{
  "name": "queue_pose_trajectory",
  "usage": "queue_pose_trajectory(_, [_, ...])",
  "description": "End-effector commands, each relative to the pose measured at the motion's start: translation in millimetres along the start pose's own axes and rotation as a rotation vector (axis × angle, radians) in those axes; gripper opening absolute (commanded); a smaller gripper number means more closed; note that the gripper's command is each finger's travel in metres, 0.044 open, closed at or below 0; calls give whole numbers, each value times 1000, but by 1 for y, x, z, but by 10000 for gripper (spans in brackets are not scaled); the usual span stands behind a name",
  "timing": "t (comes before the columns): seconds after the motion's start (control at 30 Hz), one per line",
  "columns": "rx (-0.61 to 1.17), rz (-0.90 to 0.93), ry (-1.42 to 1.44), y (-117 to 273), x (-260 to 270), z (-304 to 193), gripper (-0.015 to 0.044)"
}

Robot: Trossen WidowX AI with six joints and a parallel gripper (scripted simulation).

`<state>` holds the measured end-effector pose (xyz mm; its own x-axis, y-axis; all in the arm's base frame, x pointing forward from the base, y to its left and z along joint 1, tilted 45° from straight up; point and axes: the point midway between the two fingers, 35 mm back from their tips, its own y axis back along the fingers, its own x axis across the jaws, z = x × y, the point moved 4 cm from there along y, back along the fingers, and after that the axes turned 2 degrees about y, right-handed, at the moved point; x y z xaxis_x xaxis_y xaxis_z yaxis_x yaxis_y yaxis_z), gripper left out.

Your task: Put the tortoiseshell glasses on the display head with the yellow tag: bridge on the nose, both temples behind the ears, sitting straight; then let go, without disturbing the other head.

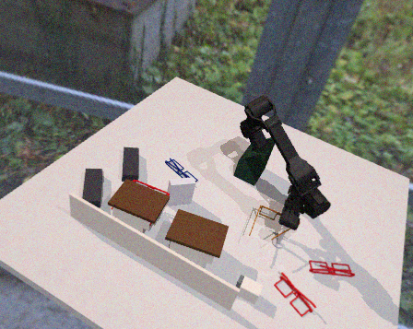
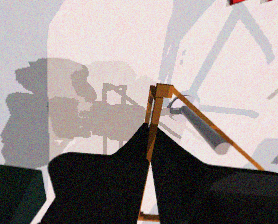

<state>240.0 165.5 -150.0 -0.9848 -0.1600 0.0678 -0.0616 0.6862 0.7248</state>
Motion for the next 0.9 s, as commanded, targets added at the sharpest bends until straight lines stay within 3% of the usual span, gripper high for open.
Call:
queue_pose_trajectory(0.0, [6,2,4,-1,2,-2,0])
queue_pose_trajectory(0.87, [7,2,4,-1,9,-13,0])
